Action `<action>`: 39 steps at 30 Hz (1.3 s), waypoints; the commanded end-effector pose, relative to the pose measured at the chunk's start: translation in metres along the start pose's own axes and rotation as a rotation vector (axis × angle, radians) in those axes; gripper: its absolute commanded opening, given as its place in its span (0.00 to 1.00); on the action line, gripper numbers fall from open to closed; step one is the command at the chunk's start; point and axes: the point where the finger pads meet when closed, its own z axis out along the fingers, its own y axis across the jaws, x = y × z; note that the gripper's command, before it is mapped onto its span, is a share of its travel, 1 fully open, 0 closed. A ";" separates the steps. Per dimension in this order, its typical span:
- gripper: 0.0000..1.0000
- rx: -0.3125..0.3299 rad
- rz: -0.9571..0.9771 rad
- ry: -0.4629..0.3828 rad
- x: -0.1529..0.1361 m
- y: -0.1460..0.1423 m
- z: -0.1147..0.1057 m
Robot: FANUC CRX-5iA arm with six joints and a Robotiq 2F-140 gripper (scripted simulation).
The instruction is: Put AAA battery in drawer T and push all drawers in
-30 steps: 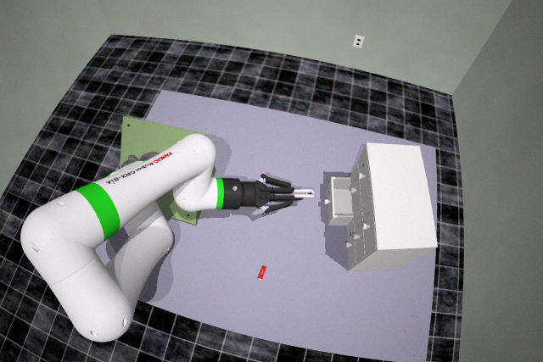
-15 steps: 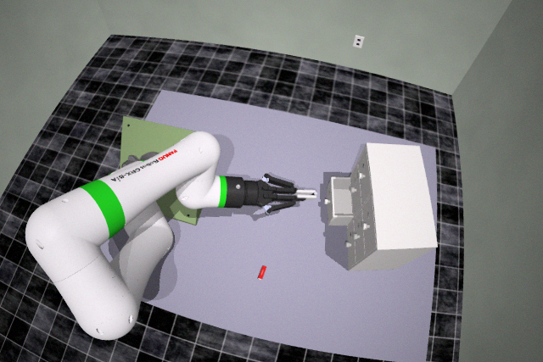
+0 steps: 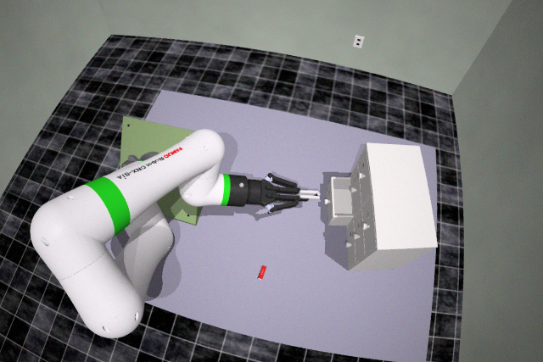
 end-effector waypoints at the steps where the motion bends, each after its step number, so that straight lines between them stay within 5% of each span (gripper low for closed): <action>1: 0.03 -0.113 -0.030 -0.025 0.012 0.008 0.043; 39: 0.03 -0.113 -0.030 -0.025 0.020 0.011 0.067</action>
